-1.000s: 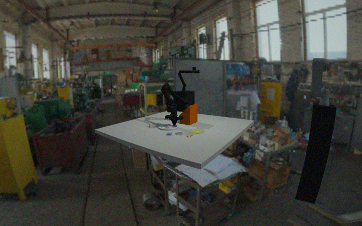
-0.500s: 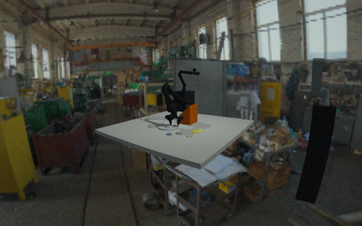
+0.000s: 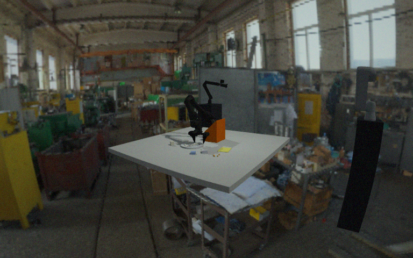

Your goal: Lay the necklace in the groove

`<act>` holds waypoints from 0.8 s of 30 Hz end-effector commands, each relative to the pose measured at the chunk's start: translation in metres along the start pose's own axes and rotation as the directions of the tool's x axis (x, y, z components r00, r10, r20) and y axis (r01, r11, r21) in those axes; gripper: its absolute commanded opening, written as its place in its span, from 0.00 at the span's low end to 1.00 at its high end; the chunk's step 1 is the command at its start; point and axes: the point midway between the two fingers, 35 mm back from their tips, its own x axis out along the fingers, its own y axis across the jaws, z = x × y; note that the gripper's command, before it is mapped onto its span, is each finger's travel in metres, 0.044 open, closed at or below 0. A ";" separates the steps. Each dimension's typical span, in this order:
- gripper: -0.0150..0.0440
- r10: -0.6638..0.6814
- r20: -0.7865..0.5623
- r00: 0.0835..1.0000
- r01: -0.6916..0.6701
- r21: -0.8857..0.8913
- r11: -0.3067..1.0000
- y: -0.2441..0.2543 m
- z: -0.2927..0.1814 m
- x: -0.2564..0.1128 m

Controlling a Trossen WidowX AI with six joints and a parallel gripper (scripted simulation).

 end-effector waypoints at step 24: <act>0.46 0.002 0.003 1.000 -0.003 0.520 0.854 -0.005 0.013 -0.026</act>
